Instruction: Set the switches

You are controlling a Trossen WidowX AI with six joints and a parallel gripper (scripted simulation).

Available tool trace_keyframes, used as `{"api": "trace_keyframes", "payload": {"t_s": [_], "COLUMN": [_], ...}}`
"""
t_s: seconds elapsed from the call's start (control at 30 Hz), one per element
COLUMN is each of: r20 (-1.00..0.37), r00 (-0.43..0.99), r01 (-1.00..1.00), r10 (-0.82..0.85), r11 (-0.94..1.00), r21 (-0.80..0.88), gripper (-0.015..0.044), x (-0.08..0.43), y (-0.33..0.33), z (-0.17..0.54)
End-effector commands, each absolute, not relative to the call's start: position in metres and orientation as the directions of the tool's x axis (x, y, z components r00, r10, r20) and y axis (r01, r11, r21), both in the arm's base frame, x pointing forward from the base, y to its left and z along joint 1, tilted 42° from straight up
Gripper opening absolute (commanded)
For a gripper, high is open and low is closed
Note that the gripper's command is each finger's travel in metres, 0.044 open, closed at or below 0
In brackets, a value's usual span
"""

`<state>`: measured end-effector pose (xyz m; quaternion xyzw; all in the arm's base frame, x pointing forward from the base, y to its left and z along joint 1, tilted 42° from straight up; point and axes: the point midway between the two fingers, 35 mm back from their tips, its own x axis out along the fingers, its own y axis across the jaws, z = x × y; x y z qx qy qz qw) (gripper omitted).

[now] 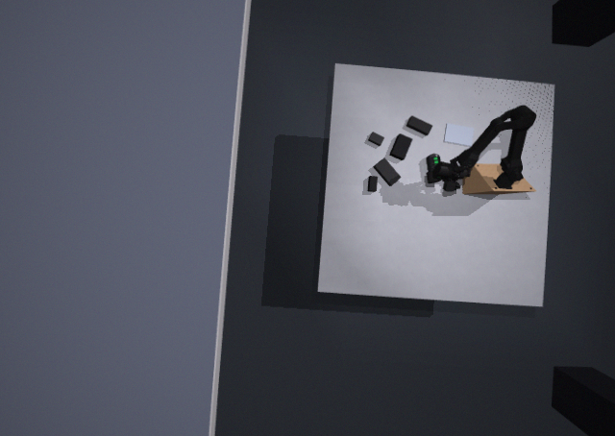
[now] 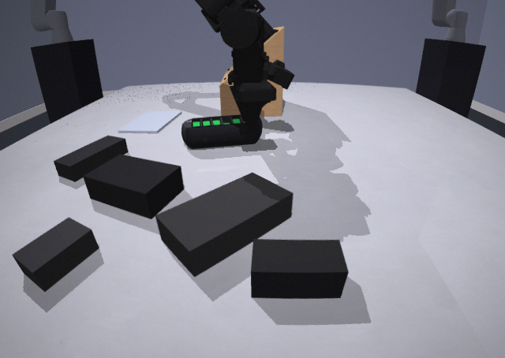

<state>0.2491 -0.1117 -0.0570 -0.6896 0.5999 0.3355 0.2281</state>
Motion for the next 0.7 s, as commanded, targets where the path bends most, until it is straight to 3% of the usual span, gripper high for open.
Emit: {"api": "trace_keyframes", "payload": {"t_s": [0.0, 0.2, 0.53, 0.67], "r20": [-0.740, -0.740, -0.740, -0.740], "r00": [0.054, 0.054, 0.054, 0.054], "r01": [-0.980, -0.980, -0.980, -0.980], "r10": [-0.671, -0.671, -0.671, -0.671], "r11": [-0.178, -0.178, -0.178, -0.178], "r21": [0.090, 0.090, 0.090, 0.090], "gripper": [0.0301, 0.0261, 0.0000, 0.0000], "x": [0.2488, 0.2488, 0.2513, 0.2528], "y": [-0.1115, -0.1115, -0.1156, -0.1181], "z": [-0.0586, -0.0586, -0.0546, -0.0523]}}
